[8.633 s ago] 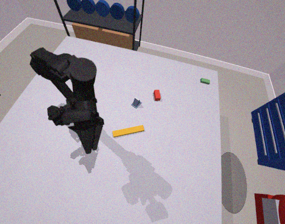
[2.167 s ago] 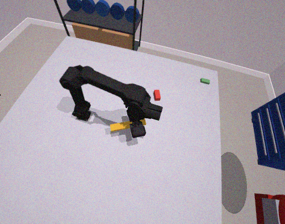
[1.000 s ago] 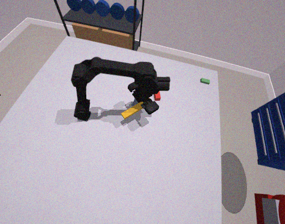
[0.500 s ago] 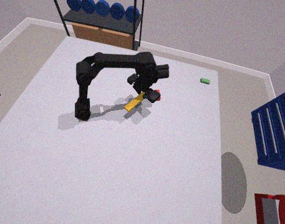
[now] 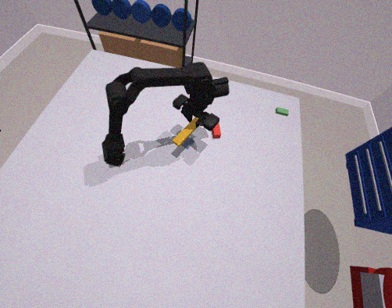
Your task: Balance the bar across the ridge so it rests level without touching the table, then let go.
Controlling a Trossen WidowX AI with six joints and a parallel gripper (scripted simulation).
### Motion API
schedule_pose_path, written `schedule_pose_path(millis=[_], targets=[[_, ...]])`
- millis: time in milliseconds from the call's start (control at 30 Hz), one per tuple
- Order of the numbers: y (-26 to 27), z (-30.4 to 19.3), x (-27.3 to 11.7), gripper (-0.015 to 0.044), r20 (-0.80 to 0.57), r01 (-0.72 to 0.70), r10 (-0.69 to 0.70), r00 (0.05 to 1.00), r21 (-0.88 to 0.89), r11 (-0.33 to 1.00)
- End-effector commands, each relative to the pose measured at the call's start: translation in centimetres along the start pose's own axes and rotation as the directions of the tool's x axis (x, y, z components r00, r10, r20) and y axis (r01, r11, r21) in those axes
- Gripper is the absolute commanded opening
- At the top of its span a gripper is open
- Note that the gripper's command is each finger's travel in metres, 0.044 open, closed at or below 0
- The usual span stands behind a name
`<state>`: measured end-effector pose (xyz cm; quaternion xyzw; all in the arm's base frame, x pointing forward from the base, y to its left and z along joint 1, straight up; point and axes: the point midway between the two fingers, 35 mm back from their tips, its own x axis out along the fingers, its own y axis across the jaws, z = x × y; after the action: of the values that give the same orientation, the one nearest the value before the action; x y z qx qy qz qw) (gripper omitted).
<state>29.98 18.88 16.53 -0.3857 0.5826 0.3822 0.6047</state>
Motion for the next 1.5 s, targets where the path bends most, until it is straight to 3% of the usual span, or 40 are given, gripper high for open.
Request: schedule_pose_path(millis=[0, 767, 1467], targets=[[0.2, 0.2, 0.4, 0.0000, 0.002, -0.004, 0.004, 1.000, -0.002, 1.000], [0.3, 0.1, 4.1, 0.0000, 0.002, -0.004, 0.004, 1.000, -0.002, 1.000], [0.3, 0.1, 4.1, 0.0000, 0.002, -0.004, 0.004, 1.000, -0.002, 1.000]])
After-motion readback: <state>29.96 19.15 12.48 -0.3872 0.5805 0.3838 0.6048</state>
